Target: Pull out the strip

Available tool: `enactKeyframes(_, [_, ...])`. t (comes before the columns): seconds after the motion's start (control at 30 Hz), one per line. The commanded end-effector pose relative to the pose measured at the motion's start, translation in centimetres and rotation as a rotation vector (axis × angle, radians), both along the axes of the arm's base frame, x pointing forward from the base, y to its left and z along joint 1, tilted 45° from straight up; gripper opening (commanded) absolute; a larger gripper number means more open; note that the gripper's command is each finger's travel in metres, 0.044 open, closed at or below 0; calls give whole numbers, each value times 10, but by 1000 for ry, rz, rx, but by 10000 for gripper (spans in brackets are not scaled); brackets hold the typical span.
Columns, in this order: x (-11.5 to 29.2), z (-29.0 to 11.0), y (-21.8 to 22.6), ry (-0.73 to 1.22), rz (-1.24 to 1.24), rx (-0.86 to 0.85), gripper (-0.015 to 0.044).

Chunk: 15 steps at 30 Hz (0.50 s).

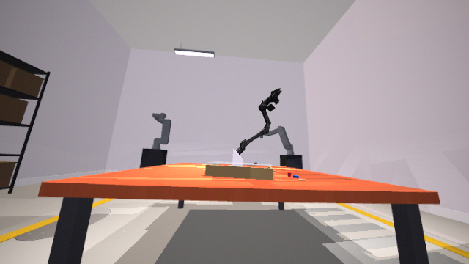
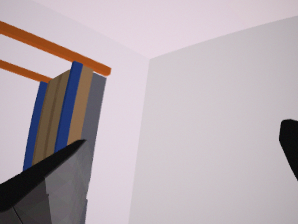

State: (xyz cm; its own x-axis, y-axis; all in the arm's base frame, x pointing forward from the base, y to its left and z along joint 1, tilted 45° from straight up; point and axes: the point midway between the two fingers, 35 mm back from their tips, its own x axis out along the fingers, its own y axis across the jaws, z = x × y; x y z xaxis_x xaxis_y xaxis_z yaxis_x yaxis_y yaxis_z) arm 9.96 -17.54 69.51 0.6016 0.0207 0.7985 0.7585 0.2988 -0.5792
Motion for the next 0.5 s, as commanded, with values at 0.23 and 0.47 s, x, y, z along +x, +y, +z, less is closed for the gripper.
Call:
enactKeyframes(0.23, [39,-55,-69,67,125,294,400])
enactKeyframes(0.47, [96,-136,-117,179,270,607,400])
